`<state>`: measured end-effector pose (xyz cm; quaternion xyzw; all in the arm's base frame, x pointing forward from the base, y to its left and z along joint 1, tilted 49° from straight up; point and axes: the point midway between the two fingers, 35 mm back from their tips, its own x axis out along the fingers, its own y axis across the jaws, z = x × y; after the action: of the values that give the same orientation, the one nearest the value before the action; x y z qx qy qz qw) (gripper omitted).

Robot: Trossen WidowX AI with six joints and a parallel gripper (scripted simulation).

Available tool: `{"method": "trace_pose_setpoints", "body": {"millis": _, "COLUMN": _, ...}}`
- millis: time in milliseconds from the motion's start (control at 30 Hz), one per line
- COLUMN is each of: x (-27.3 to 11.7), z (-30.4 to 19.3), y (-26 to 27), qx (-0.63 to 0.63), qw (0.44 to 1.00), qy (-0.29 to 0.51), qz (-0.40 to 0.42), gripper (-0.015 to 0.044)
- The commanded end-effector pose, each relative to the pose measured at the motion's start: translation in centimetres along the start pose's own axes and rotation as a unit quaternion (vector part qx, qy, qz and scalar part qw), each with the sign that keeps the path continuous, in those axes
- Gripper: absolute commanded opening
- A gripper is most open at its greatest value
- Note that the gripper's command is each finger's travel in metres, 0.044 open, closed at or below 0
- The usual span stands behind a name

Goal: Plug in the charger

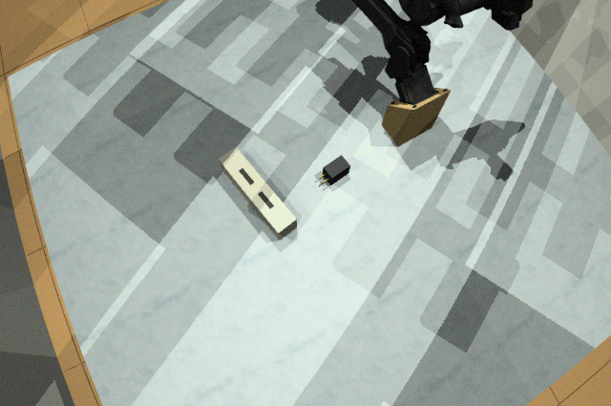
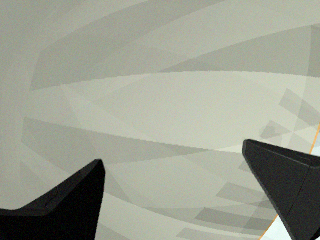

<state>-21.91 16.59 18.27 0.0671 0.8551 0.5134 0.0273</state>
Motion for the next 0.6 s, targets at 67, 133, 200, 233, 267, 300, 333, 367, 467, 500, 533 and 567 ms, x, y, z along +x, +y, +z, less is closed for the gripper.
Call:
{"method": "trace_pose_setpoints", "body": {"millis": 67, "x": -0.7, "z": 3.7, "y": 0.7, "qx": 0.004, "qw": 0.997, "qy": -0.079, "qz": 0.01, "gripper": 0.044}}
{"method": "trace_pose_setpoints", "body": {"millis": 133, "x": -1.1, "z": 5.0, "y": 0.8, "qx": 0.006, "qw": 0.994, "qy": -0.106, "qz": 0.012, "gripper": 0.044}}
{"method": "trace_pose_setpoints", "body": {"millis": 200, "x": -1.5, "z": 6.2, "y": 0.9, "qx": 0.008, "qw": 0.991, "qy": -0.133, "qz": 0.013, "gripper": 0.044}}
{"method": "trace_pose_setpoints", "body": {"millis": 233, "x": -1.8, "z": 6.9, "y": 1.0, "qx": 0.008, "qw": 0.989, "qy": -0.147, "qz": 0.013, "gripper": 0.044}}
{"method": "trace_pose_setpoints", "body": {"millis": 267, "x": -2.0, "z": 7.5, "y": 1.0, "qx": 0.009, "qw": 0.987, "qy": -0.16, "qz": 0.013, "gripper": 0.044}}
{"method": "trace_pose_setpoints", "body": {"millis": 300, "x": -2.3, "z": 8.1, "y": 1.0, "qx": 0.01, "qw": 0.985, "qy": -0.173, "qz": 0.013, "gripper": 0.044}}
{"method": "trace_pose_setpoints", "body": {"millis": 333, "x": -2.6, "z": 8.7, "y": 1.0, "qx": 0.011, "qw": 0.982, "qy": -0.187, "qz": 0.013, "gripper": 0.044}}
{"method": "trace_pose_setpoints", "body": {"millis": 367, "x": -2.9, "z": 9.3, "y": 1.0, "qx": 0.012, "qw": 0.98, "qy": -0.2, "qz": 0.012, "gripper": 0.044}}
{"method": "trace_pose_setpoints", "body": {"millis": 467, "x": -4.0, "z": 11.1, "y": 1.0, "qx": 0.016, "qw": 0.97, "qy": -0.242, "qz": 0.009, "gripper": 0.044}}
{"method": "trace_pose_setpoints", "body": {"millis": 500, "x": -4.3, "z": 11.7, "y": 0.9, "qx": 0.018, "qw": 0.967, "qy": -0.255, "qz": 0.008, "gripper": 0.044}}
{"method": "trace_pose_setpoints", "body": {"millis": 533, "x": -4.7, "z": 12.3, "y": 0.9, "qx": 0.019, "qw": 0.963, "qy": -0.269, "qz": 0.006, "gripper": 0.044}}
{"method": "trace_pose_setpoints", "body": {"millis": 567, "x": -5.1, "z": 12.8, "y": 0.8, "qx": 0.021, "qw": 0.959, "qy": -0.282, "qz": 0.004, "gripper": 0.044}}
